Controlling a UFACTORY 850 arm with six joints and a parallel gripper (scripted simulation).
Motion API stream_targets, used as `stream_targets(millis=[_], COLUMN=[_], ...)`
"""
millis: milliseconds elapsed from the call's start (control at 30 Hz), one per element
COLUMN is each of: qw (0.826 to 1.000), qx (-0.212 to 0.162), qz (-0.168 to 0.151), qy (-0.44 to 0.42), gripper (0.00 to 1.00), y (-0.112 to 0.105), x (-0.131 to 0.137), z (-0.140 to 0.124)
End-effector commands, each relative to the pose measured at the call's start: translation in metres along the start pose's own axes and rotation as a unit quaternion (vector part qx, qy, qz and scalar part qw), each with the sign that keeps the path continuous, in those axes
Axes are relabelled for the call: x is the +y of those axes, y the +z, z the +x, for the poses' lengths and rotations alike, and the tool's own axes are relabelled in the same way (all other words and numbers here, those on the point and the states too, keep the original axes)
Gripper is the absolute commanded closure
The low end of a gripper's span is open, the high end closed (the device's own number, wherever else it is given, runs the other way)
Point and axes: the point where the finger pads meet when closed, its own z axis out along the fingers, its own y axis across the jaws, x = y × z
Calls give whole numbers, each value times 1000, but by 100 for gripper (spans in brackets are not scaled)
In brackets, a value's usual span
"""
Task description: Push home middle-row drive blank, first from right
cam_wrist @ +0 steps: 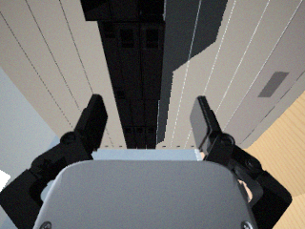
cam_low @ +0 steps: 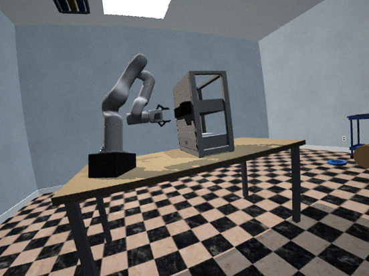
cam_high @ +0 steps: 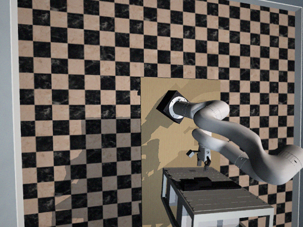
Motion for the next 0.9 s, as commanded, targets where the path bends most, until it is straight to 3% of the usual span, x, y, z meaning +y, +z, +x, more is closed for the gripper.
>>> stream_targets(millis=[0, 867], qw=[1000, 1000], qx=[-2, -5], qz=[0, -1], qy=[-3, -7], gripper=[0, 0], y=[0, 0], x=[0, 1], z=[0, -1])
